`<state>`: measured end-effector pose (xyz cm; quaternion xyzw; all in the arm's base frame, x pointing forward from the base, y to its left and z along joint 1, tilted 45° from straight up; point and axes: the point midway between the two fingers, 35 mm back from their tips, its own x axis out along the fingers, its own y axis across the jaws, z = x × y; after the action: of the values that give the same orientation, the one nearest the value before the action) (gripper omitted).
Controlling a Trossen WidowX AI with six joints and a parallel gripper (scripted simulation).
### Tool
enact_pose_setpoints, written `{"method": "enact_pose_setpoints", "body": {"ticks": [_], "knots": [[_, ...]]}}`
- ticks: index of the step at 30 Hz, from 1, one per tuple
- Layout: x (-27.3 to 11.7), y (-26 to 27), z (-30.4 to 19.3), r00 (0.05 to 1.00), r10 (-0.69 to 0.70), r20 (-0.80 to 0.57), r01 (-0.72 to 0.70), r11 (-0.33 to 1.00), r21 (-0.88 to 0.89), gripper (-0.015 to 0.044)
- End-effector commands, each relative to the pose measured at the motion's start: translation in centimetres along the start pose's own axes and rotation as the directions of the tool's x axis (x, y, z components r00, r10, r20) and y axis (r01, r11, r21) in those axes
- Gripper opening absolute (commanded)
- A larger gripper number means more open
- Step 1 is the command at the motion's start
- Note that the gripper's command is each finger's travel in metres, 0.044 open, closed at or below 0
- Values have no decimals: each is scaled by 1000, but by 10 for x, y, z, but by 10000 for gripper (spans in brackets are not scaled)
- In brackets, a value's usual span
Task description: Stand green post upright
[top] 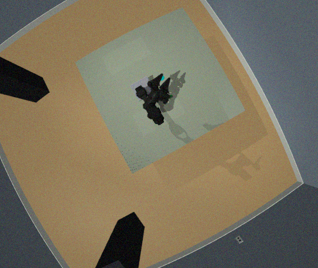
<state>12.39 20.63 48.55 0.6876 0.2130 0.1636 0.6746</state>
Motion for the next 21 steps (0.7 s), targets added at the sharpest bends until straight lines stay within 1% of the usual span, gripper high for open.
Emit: {"method": "enact_pose_setpoints", "body": {"ticks": [1,3,6,7,10,14,17,21], "knots": [[1,-1,0,1000,-2,4,3,1000,-10,374],[9,-8,3,999,-22,38,26,996,-84,321],[25,-26,12,991,-69,118,97,965,-243,242],[31,-32,16,986,-86,145,125,948,-292,233],[46,-50,29,964,-135,227,223,878,-423,233],[64,-75,52,919,-204,337,369,745,-555,233],[75,-93,72,872,-257,417,480,621,-620,233],[85,-119,101,790,-328,518,613,430,-663,233]]}}
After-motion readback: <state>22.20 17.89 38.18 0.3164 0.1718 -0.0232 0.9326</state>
